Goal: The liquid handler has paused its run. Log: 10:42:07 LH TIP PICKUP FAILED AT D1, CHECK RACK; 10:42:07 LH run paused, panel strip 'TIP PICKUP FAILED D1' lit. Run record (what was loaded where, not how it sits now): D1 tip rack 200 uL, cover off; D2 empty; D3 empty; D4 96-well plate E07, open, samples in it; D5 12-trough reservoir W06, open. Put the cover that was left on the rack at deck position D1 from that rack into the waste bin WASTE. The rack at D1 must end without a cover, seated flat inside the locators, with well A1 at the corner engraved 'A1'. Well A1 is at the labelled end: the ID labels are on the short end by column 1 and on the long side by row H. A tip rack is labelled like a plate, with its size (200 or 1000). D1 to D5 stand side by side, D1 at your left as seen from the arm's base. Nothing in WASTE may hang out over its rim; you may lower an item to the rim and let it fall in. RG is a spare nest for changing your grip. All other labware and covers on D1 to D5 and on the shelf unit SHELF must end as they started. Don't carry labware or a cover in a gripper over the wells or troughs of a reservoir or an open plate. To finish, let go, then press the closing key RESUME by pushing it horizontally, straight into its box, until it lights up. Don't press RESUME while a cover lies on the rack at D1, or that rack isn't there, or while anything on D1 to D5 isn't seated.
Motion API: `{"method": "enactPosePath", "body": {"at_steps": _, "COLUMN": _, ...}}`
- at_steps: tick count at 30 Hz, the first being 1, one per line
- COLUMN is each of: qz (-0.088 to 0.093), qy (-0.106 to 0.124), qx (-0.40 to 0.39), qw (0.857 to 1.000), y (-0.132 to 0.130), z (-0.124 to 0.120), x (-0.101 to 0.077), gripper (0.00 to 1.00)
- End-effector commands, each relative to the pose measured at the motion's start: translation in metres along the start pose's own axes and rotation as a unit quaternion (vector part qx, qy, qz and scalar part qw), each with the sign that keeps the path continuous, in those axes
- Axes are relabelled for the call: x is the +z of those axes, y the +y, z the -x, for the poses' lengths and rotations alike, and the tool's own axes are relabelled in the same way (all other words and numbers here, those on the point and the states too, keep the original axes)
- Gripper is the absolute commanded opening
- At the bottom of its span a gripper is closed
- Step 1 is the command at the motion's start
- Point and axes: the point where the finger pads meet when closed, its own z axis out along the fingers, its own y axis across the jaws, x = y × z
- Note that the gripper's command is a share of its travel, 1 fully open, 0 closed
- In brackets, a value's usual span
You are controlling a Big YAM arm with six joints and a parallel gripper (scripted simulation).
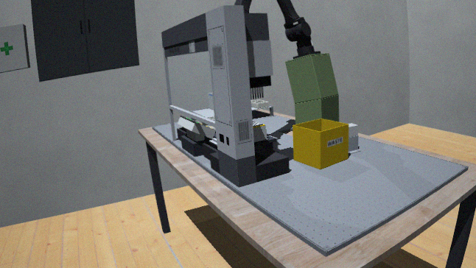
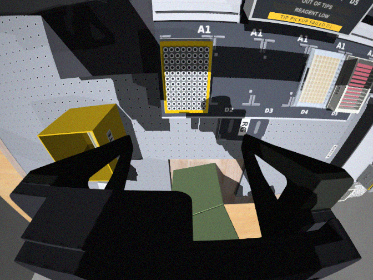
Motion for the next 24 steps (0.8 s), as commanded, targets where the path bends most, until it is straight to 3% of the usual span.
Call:
{"method": "enactPosePath", "body": {"at_steps": 1, "qz": 0.009, "qy": -0.033, "qx": 0.008, "qw": 0.999, "y": 0.004, "z": 0.026, "x": -0.024, "gripper": 1.00}}
{"method": "enactPosePath", "body": {"at_steps": 16, "qz": 0.009, "qy": -0.033, "qx": 0.008, "qw": 0.999, "y": 0.004, "z": 0.026, "x": -0.024, "gripper": 1.00}}
{"method": "enactPosePath", "body": {"at_steps": 17, "qz": 0.006, "qy": -0.023, "qx": 0.003, "qw": 1.000, "y": 0.010, "z": 0.008, "x": -0.017, "gripper": 0.00}}
{"method": "enactPosePath", "body": {"at_steps": 24, "qz": 0.008, "qy": -0.026, "qx": 0.004, "qw": 1.000, "y": 0.032, "z": -0.004, "x": -0.018, "gripper": 0.00}}
